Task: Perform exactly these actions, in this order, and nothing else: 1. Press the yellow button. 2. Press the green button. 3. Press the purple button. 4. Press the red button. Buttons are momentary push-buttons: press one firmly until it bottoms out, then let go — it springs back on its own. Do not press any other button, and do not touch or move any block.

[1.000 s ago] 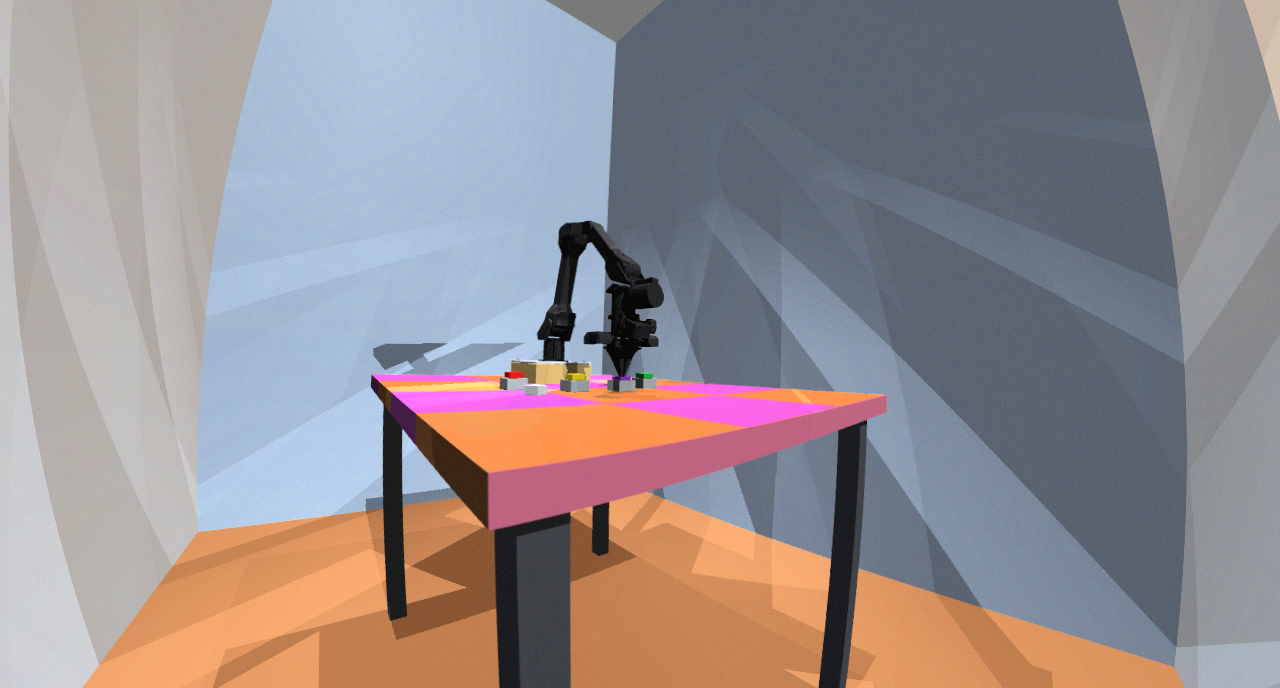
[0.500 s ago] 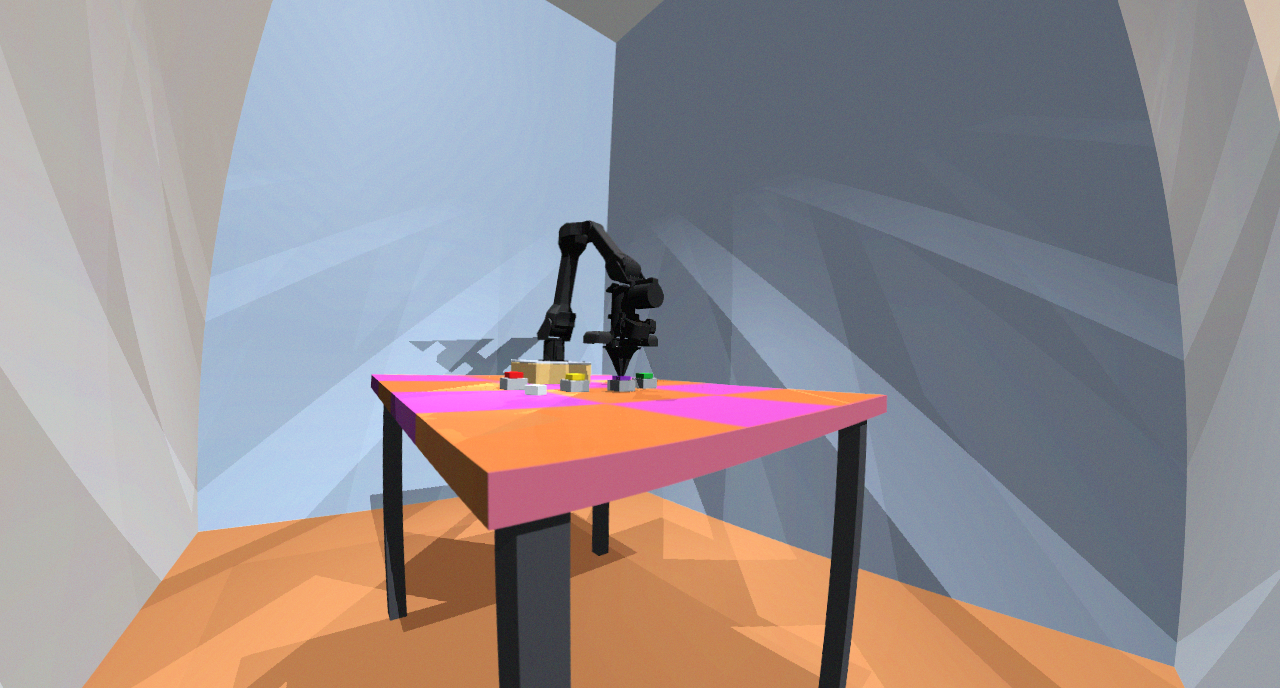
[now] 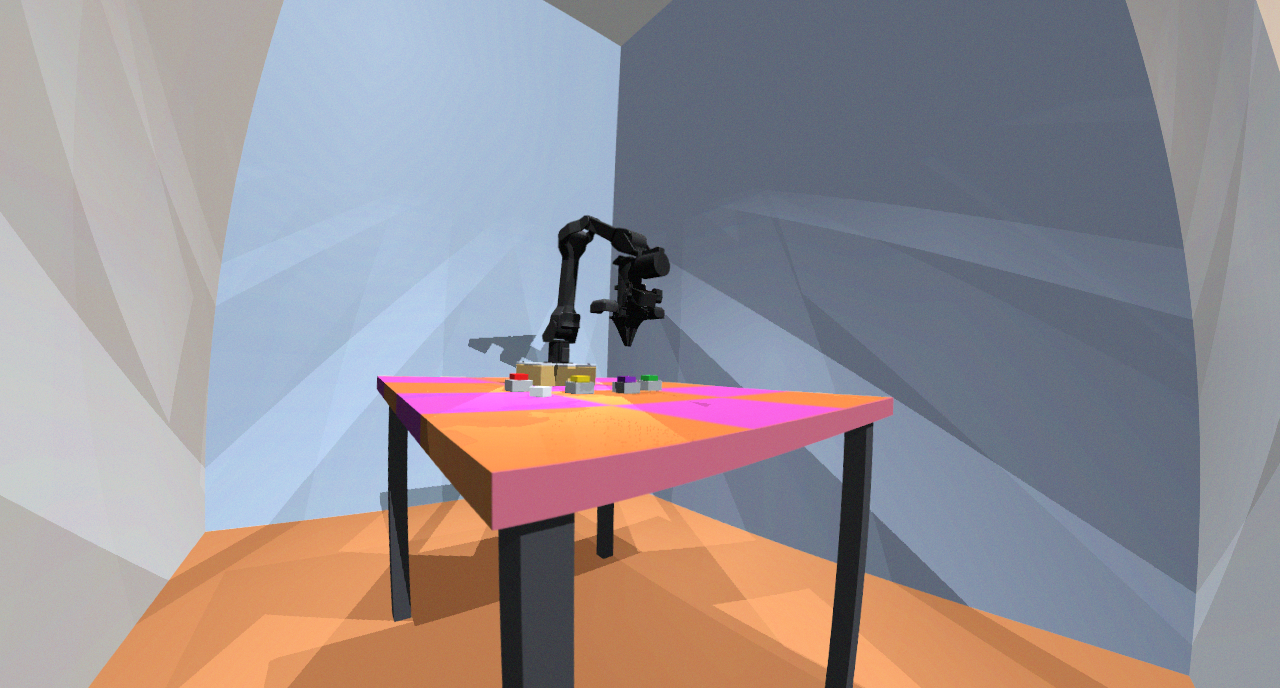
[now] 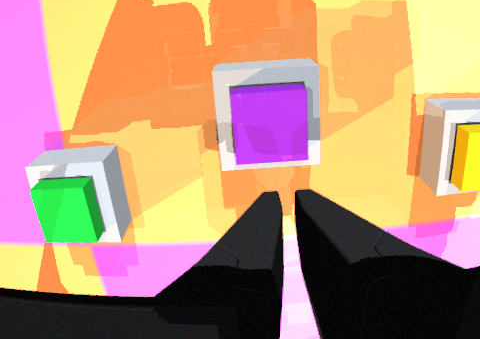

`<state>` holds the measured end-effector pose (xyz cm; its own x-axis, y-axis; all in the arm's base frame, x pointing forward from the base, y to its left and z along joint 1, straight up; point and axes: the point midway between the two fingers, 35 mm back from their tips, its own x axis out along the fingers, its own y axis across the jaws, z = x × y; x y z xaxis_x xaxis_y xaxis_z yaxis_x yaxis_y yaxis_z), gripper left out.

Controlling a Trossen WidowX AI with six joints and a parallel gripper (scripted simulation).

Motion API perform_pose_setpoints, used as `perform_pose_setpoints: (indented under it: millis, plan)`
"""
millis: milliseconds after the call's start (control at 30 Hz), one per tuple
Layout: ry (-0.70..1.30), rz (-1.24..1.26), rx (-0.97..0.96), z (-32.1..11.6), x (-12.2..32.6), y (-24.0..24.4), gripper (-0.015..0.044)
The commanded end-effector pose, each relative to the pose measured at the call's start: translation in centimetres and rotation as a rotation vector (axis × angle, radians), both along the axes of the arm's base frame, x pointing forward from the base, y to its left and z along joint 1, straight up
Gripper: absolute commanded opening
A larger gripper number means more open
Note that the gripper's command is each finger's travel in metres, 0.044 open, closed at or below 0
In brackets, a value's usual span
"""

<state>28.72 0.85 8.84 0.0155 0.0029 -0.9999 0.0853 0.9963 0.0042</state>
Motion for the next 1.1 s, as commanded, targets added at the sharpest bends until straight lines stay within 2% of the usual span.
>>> perform_pose_setpoints:
  millis: [0, 133, 433, 800, 933, 1067]
  plan:
    - [-0.009, 0.006, 0.0, 1.6, -0.1, 0.0, 0.002]
    - [-0.012, -0.003, -0.003, 1.7, -0.2, -1.1, 0.002]
    - [-0.027, -0.063, -0.031, 1.8, -2.6, -10.1, 0.002]
    - [-0.001, -0.009, -0.025, 1.6, -9.9, -19.9, 0.002]
    - [0.003, 0.004, -0.021, 1.5, -12.2, -21.6, 0.002]
    - [0.003, 0.006, -0.021, 1.5, -12.5, -21.8, 0.002]
